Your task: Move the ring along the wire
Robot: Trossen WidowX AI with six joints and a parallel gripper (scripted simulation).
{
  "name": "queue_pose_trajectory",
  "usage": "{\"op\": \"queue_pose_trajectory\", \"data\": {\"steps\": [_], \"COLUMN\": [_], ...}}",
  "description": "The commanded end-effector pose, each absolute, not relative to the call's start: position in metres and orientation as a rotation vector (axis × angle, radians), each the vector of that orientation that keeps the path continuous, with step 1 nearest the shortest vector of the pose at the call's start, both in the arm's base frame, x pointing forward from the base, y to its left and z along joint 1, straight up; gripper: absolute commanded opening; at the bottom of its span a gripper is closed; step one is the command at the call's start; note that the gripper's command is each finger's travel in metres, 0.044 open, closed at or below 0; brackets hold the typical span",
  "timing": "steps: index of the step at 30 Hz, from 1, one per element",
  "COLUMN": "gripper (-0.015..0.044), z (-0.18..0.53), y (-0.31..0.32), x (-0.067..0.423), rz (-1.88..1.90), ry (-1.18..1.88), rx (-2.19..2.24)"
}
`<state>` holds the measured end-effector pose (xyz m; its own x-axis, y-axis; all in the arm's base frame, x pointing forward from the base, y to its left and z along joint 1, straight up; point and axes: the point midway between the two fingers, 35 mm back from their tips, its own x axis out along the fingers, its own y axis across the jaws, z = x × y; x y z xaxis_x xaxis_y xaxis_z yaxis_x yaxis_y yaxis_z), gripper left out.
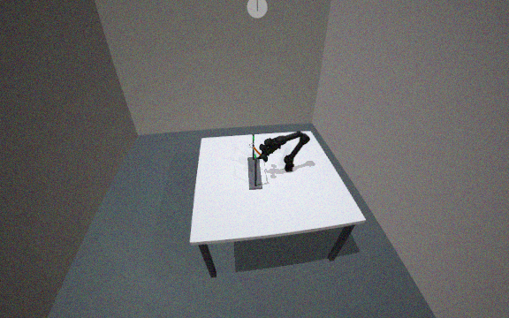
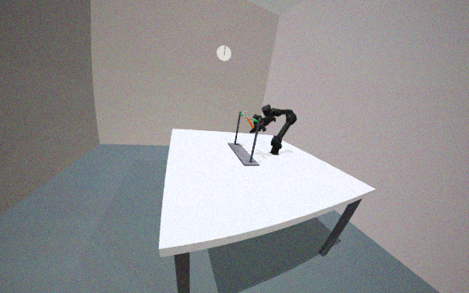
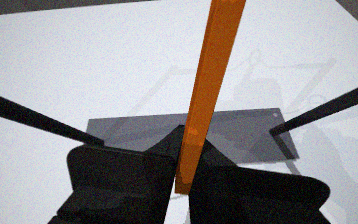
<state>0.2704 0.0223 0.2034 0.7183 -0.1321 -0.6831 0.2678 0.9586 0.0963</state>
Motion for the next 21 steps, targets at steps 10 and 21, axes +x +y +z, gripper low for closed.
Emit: {"op": "queue_pose_trajectory", "data": {"steps": [10, 21], "gripper": [-0.015, -0.015], "z": [0.206, 0.215], "y": [-0.019, -0.049], "x": [0.266, 0.269], "rz": [-0.114, -0.015], "ry": [0.737, 0.728], "rx": [-0.213, -0.542]}}
